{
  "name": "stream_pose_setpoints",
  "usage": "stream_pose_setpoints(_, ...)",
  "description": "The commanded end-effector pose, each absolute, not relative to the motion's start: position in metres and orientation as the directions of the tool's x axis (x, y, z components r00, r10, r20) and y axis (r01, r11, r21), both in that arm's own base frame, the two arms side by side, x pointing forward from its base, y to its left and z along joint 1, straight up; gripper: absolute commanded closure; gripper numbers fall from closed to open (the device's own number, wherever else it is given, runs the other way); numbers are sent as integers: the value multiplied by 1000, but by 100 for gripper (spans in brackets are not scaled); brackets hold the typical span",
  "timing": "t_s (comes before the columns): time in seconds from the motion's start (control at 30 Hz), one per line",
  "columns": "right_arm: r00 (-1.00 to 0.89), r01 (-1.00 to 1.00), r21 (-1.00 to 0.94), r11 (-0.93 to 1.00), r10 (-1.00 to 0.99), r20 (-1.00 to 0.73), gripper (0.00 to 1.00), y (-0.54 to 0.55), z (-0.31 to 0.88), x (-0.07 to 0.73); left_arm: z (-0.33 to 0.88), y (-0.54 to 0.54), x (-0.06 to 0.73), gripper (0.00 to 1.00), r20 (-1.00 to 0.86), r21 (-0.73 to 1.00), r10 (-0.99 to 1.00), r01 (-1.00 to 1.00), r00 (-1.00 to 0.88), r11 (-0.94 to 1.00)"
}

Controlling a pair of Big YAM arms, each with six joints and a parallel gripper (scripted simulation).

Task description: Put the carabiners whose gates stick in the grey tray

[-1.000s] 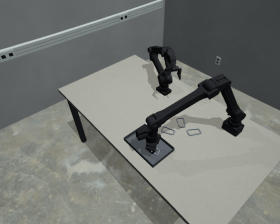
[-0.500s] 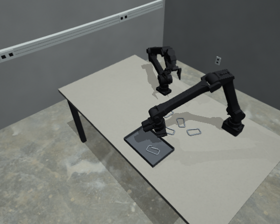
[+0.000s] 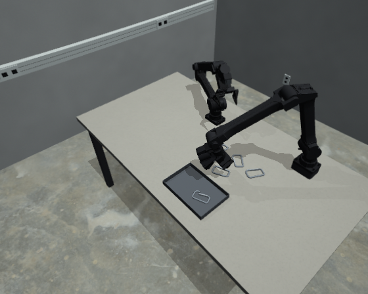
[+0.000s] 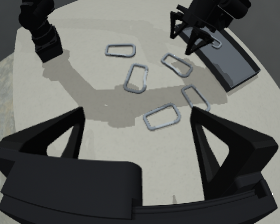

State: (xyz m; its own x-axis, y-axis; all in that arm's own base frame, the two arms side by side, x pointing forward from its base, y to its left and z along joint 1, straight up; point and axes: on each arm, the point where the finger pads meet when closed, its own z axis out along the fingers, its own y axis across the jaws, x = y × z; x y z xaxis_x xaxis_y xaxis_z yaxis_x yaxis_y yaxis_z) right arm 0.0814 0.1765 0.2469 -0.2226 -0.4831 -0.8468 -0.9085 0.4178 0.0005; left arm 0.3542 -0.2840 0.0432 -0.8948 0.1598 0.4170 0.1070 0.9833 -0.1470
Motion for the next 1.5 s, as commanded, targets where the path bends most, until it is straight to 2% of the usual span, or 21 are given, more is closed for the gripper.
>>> stream_pose_setpoints(0.0,-213,-910,0,415,-467,-858,0,175,261,80,53,-292,337,17,376,-55,-37,-62,-926,997)
stream_pose_setpoints(0.23,-213,-910,0,415,-467,-858,0,175,261,80,39,-286,304,17,276,80,-291,-280,-916,957)
stream_pose_setpoints(0.3,-213,-910,0,415,-467,-858,0,175,261,80,39,-286,304,17,276,80,-291,-280,-916,957)
stream_pose_setpoints(0.43,-213,-910,0,415,-467,-858,0,175,261,80,32,-284,289,17,211,116,-414,-398,-885,910)
stream_pose_setpoints(0.8,-213,-910,0,415,-467,-858,0,175,261,80,5,-284,238,17,38,63,-706,-704,-707,708)
stream_pose_setpoints(1.2,-213,-910,0,415,-467,-858,0,175,261,80,0,-294,227,17,5,-41,-749,-749,-662,662)
stream_pose_setpoints(1.47,-213,-910,0,415,-467,-858,0,175,261,80,-15,-287,227,17,-2,-2,-749,-749,-663,663)
